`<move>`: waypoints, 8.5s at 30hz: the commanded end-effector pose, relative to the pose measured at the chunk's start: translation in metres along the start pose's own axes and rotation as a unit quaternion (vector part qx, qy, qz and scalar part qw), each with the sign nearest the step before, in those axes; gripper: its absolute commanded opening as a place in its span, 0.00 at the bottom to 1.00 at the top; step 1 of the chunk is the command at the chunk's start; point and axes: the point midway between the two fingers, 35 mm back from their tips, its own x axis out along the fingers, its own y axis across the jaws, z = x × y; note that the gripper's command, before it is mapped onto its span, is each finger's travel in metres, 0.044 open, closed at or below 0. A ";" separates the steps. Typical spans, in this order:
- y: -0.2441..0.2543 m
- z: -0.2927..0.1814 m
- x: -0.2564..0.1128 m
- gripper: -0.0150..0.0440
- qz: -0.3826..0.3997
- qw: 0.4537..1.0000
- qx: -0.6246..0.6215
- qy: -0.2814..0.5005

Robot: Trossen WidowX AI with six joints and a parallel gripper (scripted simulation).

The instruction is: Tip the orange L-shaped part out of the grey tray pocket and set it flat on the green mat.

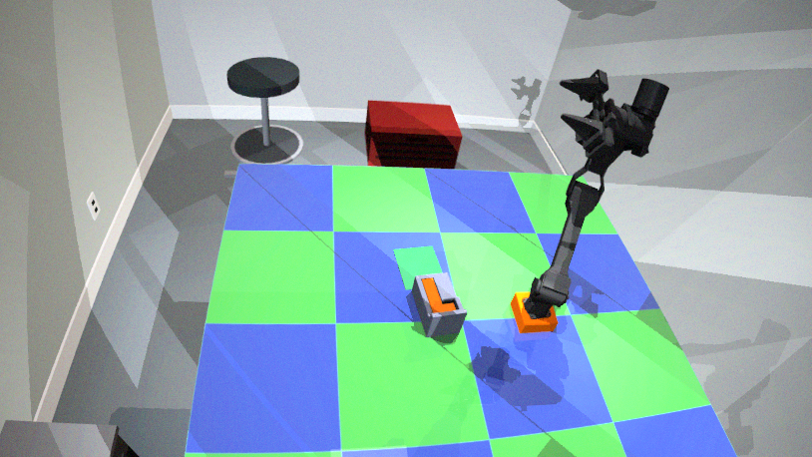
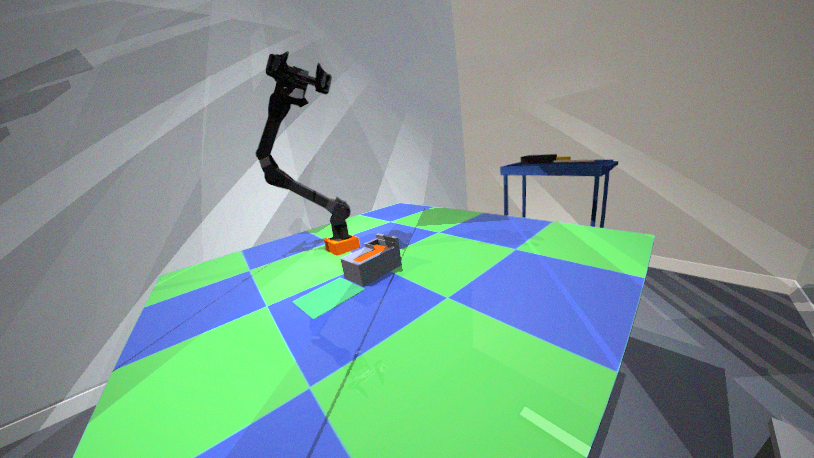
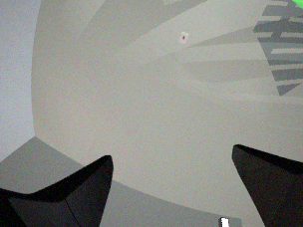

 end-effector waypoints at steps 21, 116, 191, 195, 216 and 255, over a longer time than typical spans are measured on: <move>-0.246 0.119 0.098 0.56 -0.297 0.515 -0.803 -0.033; -0.325 0.453 0.042 0.56 -0.724 0.040 -0.640 0.255; -0.217 0.405 0.093 0.73 -0.690 0.480 -0.426 -0.334; -0.222 0.419 0.090 0.73 -0.690 0.480 -0.426 -0.334; -0.236 0.452 0.085 0.73 -0.690 0.480 -0.426 -0.334; -0.245 0.471 0.080 0.25 -0.692 0.480 -0.426 -0.331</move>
